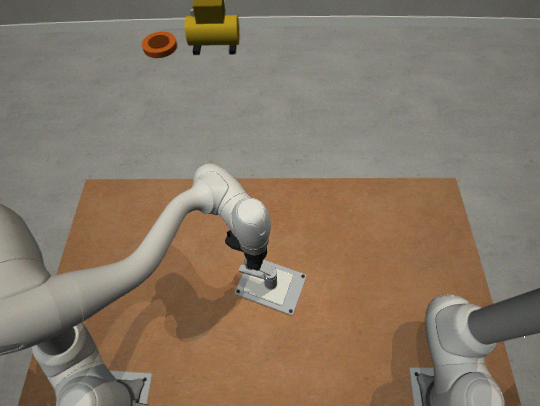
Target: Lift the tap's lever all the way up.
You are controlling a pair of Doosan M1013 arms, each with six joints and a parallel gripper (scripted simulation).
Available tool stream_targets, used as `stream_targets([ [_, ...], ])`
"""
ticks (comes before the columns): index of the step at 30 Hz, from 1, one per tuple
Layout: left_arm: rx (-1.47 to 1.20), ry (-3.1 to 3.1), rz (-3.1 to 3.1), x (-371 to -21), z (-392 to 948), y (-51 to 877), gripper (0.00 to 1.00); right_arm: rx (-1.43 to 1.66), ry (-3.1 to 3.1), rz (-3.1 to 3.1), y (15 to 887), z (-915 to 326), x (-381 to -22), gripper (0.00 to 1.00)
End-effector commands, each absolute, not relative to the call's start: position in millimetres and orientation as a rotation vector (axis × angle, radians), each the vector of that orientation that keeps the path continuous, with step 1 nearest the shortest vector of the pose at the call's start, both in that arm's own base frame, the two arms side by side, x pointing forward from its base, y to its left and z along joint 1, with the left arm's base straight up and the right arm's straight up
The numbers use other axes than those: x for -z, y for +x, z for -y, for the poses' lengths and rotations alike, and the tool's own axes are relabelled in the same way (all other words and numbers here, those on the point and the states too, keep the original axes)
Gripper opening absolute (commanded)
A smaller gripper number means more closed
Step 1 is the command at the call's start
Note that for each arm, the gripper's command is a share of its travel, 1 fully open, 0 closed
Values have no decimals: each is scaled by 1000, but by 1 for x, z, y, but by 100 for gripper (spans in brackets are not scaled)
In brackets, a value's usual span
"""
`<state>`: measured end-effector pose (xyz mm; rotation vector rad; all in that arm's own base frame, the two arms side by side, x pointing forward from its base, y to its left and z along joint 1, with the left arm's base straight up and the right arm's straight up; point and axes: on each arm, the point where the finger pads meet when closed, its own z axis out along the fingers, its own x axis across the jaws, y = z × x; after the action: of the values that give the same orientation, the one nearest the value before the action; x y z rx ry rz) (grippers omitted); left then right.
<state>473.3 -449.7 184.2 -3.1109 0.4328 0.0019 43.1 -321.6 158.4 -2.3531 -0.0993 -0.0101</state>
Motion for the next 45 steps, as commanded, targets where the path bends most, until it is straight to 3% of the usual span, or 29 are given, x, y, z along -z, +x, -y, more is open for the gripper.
stream_targets([
  [1, 0, -3112, -433, -185, 450, 474, 0, 11, -2354, 99, 43, 322, -159, 100],
  [17, 0, -3112, -433, -185, 450, 474, 0, 11, -2354, 99, 43, 322, -159, 100],
  [18, 0, -3112, -433, -185, 450, 474, 100, 11, -2354, 99, 43, 322, -159, 100],
  [45, 0, -3112, -433, -185, 450, 474, 100, 11, -2354, 99, 43, 322, -159, 100],
])
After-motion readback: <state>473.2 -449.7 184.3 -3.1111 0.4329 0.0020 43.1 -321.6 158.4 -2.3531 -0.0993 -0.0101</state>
